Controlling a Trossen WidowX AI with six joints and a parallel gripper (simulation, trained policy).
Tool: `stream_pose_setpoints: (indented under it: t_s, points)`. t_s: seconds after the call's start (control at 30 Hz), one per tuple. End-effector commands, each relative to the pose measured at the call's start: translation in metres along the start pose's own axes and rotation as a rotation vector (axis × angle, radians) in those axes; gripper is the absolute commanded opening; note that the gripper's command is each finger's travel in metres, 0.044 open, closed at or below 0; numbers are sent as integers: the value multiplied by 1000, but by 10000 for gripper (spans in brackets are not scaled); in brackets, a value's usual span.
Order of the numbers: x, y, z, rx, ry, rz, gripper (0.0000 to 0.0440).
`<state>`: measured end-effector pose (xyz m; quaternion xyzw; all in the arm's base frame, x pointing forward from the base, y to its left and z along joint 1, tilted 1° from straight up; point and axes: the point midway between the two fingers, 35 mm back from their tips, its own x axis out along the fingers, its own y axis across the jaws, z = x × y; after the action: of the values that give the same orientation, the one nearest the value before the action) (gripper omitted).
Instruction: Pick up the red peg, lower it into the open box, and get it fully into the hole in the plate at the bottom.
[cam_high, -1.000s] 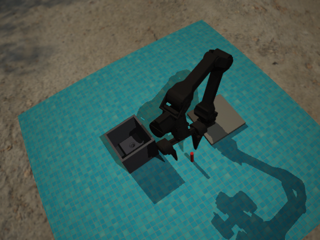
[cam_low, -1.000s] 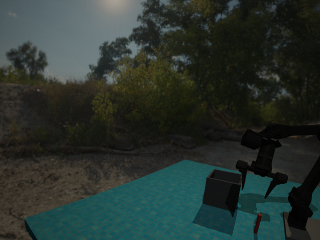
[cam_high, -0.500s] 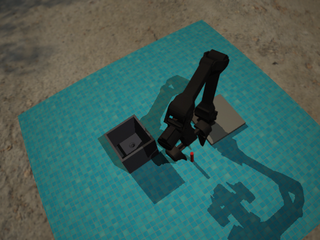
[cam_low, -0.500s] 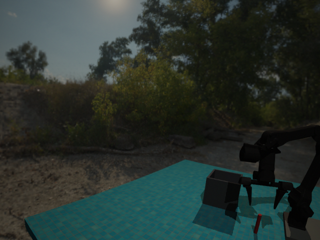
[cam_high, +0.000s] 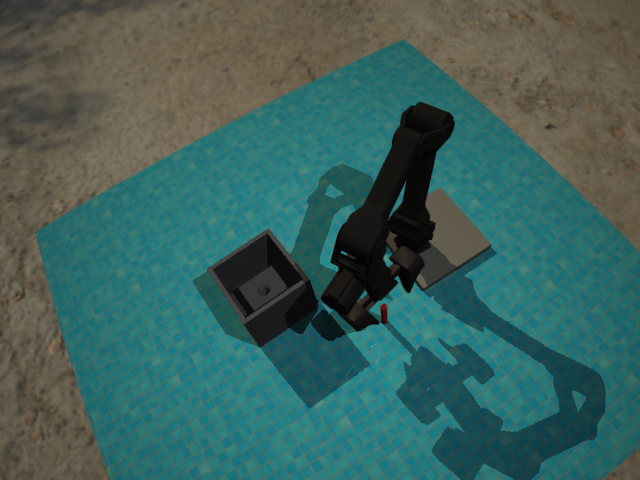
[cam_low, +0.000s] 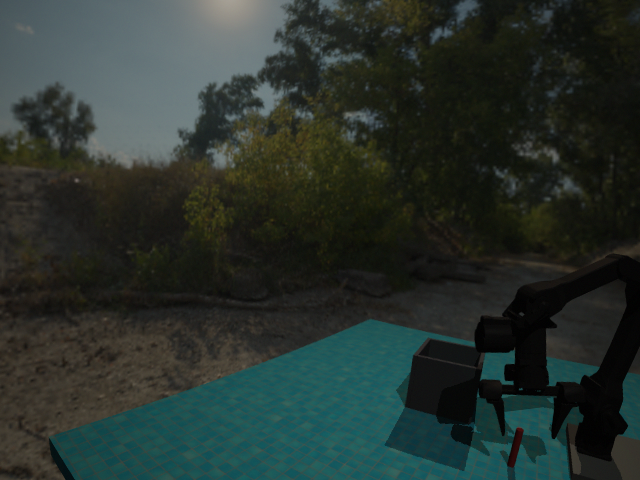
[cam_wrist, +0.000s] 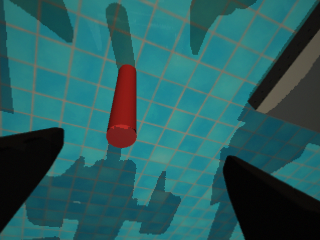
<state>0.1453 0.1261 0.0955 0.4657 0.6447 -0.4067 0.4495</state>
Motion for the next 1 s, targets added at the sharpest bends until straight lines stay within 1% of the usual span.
stream_pose_setpoints:
  t_s: [0.0, 0.13, 0.2, 0.33, 0.67, 0.73, 0.97]
  points:
    - [9, 0, 4, -1, -13, -13, 435]
    - [19, 0, 8, 1, -27, -19, 433]
    - [23, 1, 10, 0, -32, -18, 411]
    - [30, 4, 12, -12, -40, -14, 322]
    - [34, 14, 11, -66, -44, -2, 64]
    - [33, 15, 9, -80, -42, 1, 25]
    - [14, 22, -3, -101, 28, 75, 5]
